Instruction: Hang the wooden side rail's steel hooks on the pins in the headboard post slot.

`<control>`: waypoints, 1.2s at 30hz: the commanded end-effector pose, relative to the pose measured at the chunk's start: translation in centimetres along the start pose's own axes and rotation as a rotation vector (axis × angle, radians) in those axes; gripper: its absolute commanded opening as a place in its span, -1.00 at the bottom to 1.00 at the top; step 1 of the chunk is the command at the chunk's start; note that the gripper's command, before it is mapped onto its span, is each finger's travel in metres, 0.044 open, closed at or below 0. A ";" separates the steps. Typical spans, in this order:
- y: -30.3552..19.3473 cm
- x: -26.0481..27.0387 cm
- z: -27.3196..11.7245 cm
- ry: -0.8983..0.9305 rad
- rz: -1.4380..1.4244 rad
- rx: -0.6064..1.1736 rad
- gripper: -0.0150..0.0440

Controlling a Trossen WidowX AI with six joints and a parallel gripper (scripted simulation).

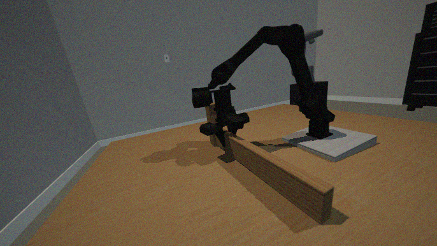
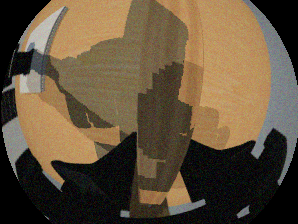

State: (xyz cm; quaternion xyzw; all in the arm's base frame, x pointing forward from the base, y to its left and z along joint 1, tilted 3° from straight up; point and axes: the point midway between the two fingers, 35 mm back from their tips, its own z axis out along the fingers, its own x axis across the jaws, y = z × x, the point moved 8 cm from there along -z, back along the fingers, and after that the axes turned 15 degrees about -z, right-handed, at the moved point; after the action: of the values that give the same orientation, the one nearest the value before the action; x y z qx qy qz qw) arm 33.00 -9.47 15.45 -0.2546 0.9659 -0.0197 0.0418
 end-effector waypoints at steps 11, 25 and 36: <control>0.1 0.0 -4.0 0.002 -0.008 0.006 1.00; 2.5 -1.4 -3.8 0.004 -0.020 -0.004 1.00; 2.5 -1.4 -3.8 0.004 -0.020 -0.004 1.00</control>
State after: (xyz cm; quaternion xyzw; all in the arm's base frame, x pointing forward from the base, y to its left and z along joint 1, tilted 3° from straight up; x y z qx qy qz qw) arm 32.61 -6.53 19.16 -0.2624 0.9640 -0.0190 0.0393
